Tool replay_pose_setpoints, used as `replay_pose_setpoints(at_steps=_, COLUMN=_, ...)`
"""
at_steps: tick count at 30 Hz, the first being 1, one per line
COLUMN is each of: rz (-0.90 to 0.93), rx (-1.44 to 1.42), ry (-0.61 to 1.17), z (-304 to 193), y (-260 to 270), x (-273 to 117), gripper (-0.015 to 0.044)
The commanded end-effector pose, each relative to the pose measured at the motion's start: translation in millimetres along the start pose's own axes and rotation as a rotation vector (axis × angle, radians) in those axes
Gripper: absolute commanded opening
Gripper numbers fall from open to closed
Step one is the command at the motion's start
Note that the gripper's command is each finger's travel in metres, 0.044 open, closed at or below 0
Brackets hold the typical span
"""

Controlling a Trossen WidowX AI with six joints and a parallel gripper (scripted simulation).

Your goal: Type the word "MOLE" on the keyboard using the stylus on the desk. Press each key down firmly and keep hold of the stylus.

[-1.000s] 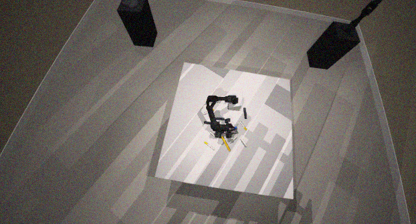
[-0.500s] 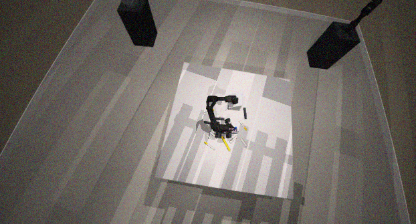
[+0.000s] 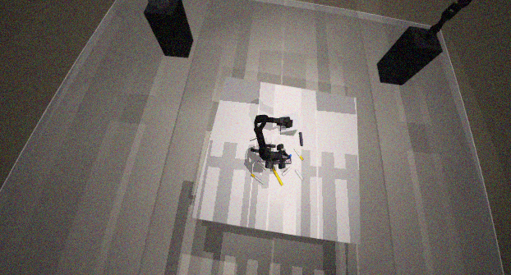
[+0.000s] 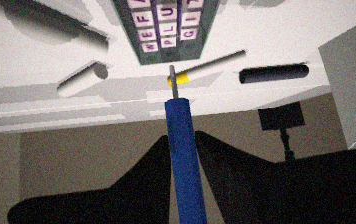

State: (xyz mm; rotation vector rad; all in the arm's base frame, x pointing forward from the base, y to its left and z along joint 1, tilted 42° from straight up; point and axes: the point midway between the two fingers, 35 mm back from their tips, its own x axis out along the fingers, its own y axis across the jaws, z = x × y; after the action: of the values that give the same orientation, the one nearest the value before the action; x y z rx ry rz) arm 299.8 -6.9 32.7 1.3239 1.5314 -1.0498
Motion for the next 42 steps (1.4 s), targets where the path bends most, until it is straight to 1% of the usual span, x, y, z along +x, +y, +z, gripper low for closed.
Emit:
replay_pose_setpoints(at_steps=1, rz=0.001, rx=0.010, ry=0.004, z=-2.3, y=-0.1, x=-2.1, gripper=0.0081)
replay_pose_setpoints(at_steps=2, rz=0.000, rx=0.001, ry=0.000, z=-0.1, y=0.0, x=-0.3, gripper=0.0085)
replay_pose_setpoints(at_steps=5, rz=0.000, rx=0.001, ry=0.000, z=-0.1, y=0.0, x=-0.3, gripper=0.0065)
replay_pose_setpoints(at_steps=7, rz=0.000, rx=0.002, ry=0.000, z=-0.9, y=1.8, x=-0.2, gripper=0.0012)
replay_pose_setpoints(at_steps=8, rz=0.001, rx=0.003, ry=0.001, z=-1.6, y=3.6, x=-0.1, gripper=0.0000)
replay_pose_setpoints(at_steps=15, rz=0.003, rx=0.009, ry=0.003, z=-7.5, y=16.6, x=0.9, gripper=0.0000)
replay_pose_setpoints(at_steps=21, rz=0.003, rx=0.009, ry=0.002, z=9.1, y=16.0, x=10.0, gripper=0.0000)
replay_pose_setpoints(at_steps=28, rz=0.003, rx=0.009, ry=0.002, z=10.3, y=15.9, x=10.6, gripper=0.0000)
replay_pose_setpoints(at_steps=31, rz=0.003, rx=0.009, ry=0.002, z=12.7, y=17.2, x=11.3, gripper=0.0079)
replay_pose_setpoints(at_steps=42, rz=0.003, rx=0.009, ry=0.002, z=15.1, y=17.4, x=12.5, gripper=0.0081)
